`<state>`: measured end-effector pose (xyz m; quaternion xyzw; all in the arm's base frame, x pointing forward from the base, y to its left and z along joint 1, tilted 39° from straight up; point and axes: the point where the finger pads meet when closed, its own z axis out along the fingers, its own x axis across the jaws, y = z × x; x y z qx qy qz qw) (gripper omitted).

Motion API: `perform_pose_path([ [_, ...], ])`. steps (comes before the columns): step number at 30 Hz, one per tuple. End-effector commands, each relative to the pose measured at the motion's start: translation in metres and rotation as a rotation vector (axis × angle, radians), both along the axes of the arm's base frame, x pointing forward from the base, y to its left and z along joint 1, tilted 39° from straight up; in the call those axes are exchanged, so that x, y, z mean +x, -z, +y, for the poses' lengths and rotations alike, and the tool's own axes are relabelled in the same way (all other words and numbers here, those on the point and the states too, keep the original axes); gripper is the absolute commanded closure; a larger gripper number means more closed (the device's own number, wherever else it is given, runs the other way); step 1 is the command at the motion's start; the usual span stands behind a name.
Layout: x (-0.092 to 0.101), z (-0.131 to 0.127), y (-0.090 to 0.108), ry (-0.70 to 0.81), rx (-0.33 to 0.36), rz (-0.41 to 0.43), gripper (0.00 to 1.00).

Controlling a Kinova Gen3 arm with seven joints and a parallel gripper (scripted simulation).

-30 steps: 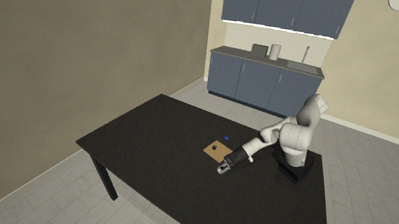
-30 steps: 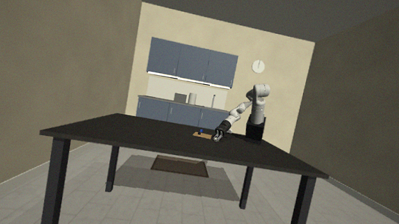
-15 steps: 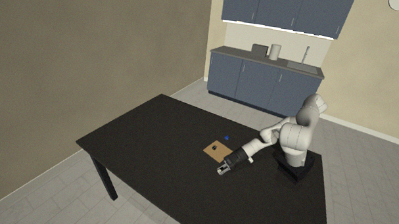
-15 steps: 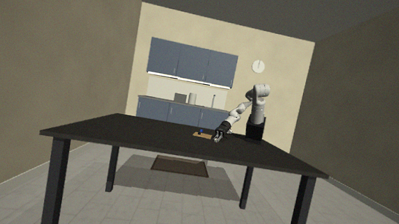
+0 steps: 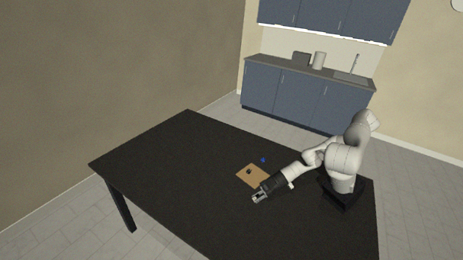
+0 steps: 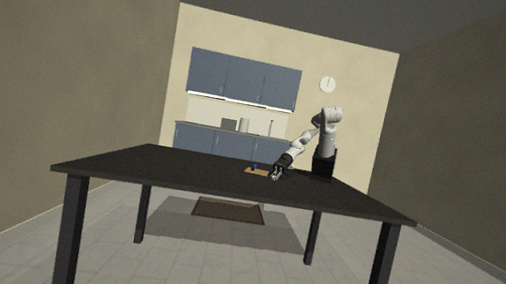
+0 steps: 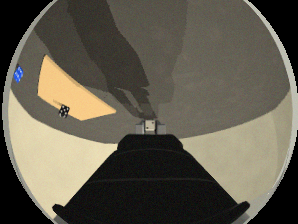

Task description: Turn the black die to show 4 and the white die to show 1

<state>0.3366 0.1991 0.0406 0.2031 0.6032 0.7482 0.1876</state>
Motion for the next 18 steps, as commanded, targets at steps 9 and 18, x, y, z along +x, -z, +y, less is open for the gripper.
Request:
perform_pose_path([
  [9, 0.0000, -0.0001, -0.0005, 0.000, 0.001, -0.001, 0.60],
  [18, 0.0000, -0.0001, -0.0005, 0.000, 0.001, -0.001, 0.54],
])
